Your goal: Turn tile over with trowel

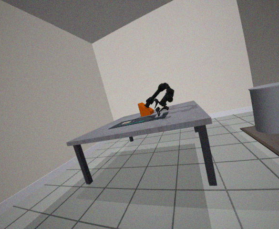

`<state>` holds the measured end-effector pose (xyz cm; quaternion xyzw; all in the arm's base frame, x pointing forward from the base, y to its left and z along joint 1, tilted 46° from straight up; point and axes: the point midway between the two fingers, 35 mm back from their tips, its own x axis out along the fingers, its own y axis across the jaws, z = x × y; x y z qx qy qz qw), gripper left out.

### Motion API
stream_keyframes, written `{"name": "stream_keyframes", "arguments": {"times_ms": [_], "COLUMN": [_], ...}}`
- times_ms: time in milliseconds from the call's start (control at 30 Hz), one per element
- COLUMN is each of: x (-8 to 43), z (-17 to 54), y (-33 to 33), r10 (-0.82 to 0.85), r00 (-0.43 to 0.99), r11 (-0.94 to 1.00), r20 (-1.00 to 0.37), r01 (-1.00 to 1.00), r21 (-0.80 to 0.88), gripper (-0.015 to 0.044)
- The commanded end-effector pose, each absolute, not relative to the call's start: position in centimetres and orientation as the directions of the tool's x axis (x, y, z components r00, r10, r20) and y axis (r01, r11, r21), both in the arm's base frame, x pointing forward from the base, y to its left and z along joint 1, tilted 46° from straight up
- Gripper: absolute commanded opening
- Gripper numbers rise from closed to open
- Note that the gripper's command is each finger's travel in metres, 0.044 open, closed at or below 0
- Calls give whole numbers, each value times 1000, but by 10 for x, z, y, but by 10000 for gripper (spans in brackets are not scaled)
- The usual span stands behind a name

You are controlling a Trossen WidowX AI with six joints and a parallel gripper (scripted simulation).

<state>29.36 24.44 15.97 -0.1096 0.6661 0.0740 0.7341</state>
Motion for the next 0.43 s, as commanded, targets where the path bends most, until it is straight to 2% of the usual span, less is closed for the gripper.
{"name": "stream_keyframes", "arguments": {"times_ms": [0,300,400], "x": [293,288,284], "z": [179,206,213], "y": [245,245,222], "r10": [-31,-26,-29], "r00": [113,116,114], "r11": [966,966,965], "r20": [-993,-993,-993], "r01": [-250,-253,-254], "r21": [-59,-55,-58], "gripper": [300,300,300]}}
